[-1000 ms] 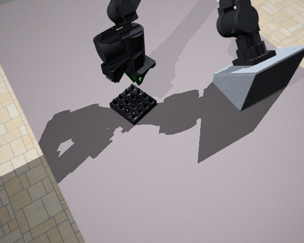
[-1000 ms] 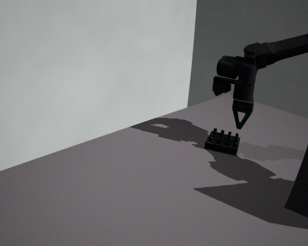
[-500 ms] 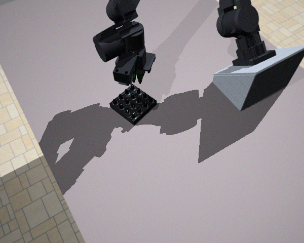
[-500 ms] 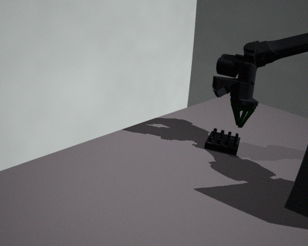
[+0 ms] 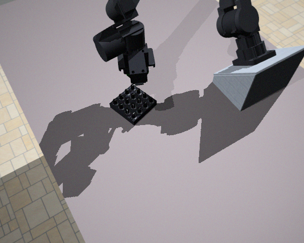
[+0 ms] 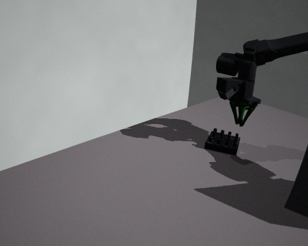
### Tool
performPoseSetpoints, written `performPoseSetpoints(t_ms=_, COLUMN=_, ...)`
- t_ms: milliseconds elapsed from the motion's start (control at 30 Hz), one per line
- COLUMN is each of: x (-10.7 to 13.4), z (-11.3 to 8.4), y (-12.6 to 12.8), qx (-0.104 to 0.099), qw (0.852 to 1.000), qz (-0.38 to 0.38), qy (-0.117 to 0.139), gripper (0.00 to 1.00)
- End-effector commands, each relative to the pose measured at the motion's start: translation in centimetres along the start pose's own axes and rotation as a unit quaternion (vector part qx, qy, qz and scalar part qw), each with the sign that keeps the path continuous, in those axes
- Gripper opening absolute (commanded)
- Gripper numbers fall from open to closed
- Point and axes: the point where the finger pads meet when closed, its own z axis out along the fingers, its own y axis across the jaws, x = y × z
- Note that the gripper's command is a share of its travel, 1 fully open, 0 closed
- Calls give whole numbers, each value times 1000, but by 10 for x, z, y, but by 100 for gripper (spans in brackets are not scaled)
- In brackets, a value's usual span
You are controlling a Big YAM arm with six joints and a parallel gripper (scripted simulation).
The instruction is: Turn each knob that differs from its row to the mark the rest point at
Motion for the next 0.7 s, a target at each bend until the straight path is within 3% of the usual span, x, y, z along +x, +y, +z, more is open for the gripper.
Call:
performPoseSetpoints(t_ms=0, x=2, z=-19, y=-18, qx=23, qw=997, qz=-73, qy=-15, gripper=18)
performPoseSetpoints(t_ms=400, x=-1, z=-25, y=-16, qx=25, qw=970, qz=-241, qy=-11, gripper=18)
performPoseSetpoints(t_ms=467, x=-1, z=-25, y=-16, qx=25, qw=970, qz=-241, qy=-11, gripper=18)
performPoseSetpoints(t_ms=667, x=-1, z=-26, y=-13, qx=24, qw=939, qz=-342, qy=-8, gripper=18)
